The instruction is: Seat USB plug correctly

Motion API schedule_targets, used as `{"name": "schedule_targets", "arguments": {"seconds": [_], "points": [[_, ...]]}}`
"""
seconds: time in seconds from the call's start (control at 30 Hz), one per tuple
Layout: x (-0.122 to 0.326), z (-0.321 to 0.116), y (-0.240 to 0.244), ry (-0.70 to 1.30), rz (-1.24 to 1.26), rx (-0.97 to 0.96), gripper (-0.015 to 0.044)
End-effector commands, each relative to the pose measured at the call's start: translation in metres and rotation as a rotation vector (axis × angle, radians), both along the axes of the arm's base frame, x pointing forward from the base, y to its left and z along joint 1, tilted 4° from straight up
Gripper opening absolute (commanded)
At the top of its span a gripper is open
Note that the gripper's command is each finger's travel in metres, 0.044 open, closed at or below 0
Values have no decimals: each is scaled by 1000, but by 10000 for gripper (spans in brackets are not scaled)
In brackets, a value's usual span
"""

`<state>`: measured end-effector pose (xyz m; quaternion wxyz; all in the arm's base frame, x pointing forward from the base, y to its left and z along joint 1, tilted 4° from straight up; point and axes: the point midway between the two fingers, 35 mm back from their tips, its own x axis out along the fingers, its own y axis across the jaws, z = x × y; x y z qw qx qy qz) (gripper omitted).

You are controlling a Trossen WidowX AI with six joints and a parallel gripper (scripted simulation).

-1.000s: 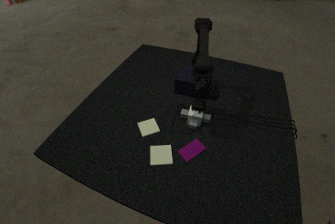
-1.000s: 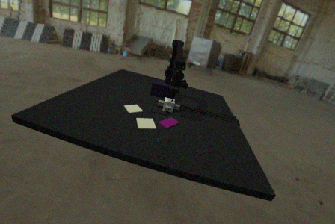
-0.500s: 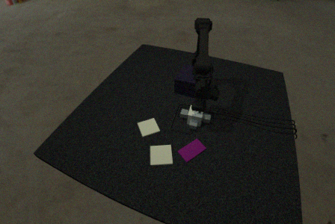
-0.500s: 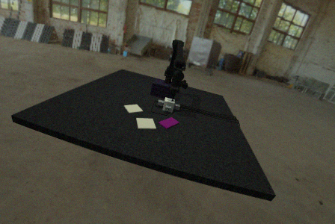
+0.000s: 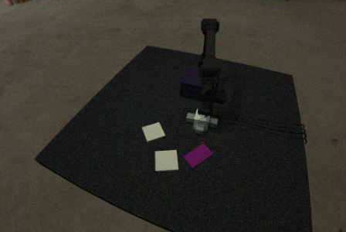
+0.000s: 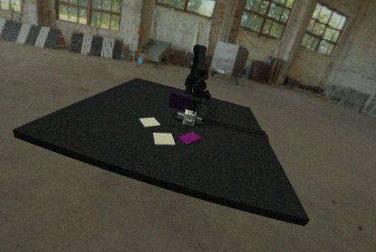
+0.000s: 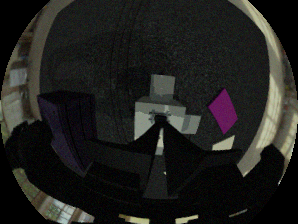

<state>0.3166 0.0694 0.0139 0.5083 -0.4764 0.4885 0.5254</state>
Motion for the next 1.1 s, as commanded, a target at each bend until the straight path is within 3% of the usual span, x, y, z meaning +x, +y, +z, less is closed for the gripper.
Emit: {"name": "schedule_targets", "arguments": {"seconds": [0.0,0.83,0.97,1.07], "points": [[-1,-3,0,2,5,2,0],[-1,-3,0,2,5,2,0],[0,0,0,0,0,1,95],[0,0,0,0,0,1,95]]}}
